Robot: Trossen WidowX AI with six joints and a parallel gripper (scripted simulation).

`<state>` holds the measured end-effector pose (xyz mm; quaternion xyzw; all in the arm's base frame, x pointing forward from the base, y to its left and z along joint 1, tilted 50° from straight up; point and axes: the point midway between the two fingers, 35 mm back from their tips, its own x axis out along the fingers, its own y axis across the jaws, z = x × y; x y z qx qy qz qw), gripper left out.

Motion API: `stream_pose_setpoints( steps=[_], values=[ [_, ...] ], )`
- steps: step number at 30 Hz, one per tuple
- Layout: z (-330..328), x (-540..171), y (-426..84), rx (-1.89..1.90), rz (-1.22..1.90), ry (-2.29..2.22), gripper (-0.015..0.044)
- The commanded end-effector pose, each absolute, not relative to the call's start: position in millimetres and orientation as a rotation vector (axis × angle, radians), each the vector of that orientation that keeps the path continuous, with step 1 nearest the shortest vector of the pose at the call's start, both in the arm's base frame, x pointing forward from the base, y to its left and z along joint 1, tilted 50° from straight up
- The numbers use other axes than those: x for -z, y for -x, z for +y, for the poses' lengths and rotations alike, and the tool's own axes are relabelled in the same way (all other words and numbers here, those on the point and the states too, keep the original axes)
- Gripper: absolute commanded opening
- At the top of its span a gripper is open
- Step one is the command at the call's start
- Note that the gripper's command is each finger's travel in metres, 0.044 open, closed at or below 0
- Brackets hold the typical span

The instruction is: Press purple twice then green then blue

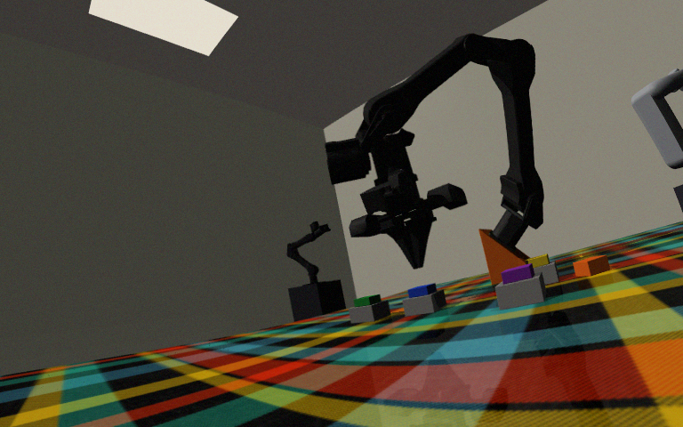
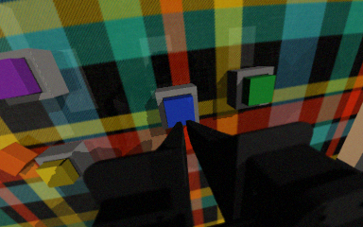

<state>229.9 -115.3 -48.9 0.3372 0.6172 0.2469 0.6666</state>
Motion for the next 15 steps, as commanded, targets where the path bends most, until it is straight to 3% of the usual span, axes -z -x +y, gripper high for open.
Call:
stream_pose_setpoints(
  steps=[1,15],
  values=[
    [-111.5,52.8,-230.8,-0.548,1.383,-0.768,0.0020],
    [-94.7,67.5,-234.0,-0.548,1.382,-0.768,0.0020]
  ],
)
